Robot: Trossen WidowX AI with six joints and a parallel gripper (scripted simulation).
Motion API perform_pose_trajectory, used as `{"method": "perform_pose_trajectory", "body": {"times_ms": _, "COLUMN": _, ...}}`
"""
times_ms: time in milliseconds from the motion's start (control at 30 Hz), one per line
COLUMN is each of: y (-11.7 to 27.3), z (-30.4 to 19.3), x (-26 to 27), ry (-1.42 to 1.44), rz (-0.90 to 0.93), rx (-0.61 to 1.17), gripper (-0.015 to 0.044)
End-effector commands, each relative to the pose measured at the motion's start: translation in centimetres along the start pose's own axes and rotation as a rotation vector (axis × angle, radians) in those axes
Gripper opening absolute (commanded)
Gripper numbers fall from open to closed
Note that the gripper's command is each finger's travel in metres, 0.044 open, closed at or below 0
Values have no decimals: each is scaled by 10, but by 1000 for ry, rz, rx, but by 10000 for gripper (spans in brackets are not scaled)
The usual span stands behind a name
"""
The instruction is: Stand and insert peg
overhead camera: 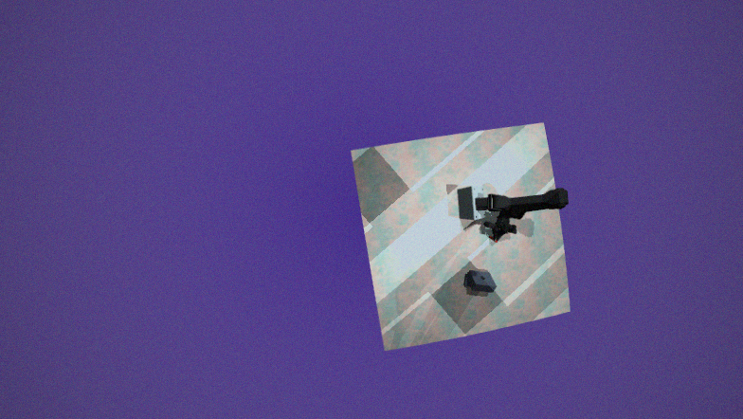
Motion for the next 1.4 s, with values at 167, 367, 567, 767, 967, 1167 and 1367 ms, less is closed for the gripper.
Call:
{"method": "perform_pose_trajectory", "body": {"times_ms": 167, "y": 4, "z": -7, "x": 1, "ry": -5, "rz": -2, "rx": -69, "gripper": 51}}
{"method": "perform_pose_trajectory", "body": {"times_ms": 367, "y": 5, "z": -5, "x": 1, "ry": -5, "rz": 0, "rx": -46, "gripper": 51}}
{"method": "perform_pose_trajectory", "body": {"times_ms": 567, "y": 4, "z": -8, "x": 1, "ry": 0, "rz": -1, "rx": -49, "gripper": 51}}
{"method": "perform_pose_trajectory", "body": {"times_ms": 767, "y": 4, "z": -10, "x": 1, "ry": 6, "rz": -2, "rx": -48, "gripper": 51}}
{"method": "perform_pose_trajectory", "body": {"times_ms": 967, "y": 5, "z": -11, "x": 0, "ry": 9, "rz": -3, "rx": -52, "gripper": 51}}
{"method": "perform_pose_trajectory", "body": {"times_ms": 1167, "y": 6, "z": -12, "x": 0, "ry": 11, "rz": -4, "rx": -57, "gripper": 51}}
{"method": "perform_pose_trajectory", "body": {"times_ms": 1367, "y": 7, "z": -14, "x": 0, "ry": 11, "rz": -5, "rx": -67, "gripper": 51}}
Point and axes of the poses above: the point midway between the two fingers, 35 mm back from their tips, its own y axis back along the fingers, its own x axis across the jaws, z = x × y, the point moved 8 cm from there along y, back along the fingers, and after that the axes turned 3 degrees about y, right-handed, at the moved point
